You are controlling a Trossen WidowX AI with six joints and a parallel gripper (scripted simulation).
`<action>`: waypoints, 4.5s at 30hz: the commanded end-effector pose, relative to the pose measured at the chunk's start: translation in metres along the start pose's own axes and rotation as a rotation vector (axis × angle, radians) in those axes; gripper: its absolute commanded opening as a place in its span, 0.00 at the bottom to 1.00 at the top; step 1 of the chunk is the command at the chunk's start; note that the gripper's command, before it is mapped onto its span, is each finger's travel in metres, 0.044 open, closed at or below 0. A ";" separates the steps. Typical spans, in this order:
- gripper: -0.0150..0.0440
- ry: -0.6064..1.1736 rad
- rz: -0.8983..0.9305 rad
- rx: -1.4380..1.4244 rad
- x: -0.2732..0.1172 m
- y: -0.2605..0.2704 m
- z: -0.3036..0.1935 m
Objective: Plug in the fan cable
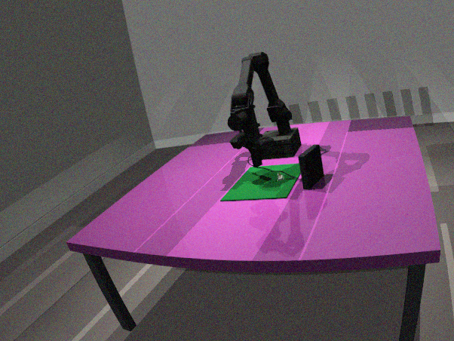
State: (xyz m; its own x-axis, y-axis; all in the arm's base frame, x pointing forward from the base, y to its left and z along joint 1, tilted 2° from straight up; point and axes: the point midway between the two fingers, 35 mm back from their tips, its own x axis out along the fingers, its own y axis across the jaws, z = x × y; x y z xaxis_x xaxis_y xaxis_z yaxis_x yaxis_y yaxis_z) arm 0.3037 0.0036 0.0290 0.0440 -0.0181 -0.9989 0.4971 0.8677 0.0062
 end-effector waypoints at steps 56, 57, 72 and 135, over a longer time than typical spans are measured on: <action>0.25 -0.004 0.003 -0.919 0.011 0.079 -0.033; 0.25 -0.004 0.003 -0.919 0.018 0.079 -0.033; 0.25 -0.003 0.003 -0.919 0.021 0.079 -0.033; 0.25 -0.003 0.002 -0.919 0.028 0.079 -0.033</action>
State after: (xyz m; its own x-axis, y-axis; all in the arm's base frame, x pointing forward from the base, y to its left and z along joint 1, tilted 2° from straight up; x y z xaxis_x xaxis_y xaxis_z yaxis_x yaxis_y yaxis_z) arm 0.3163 0.0889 0.0011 0.0481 -0.0106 -0.9988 -0.3845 0.9227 -0.0283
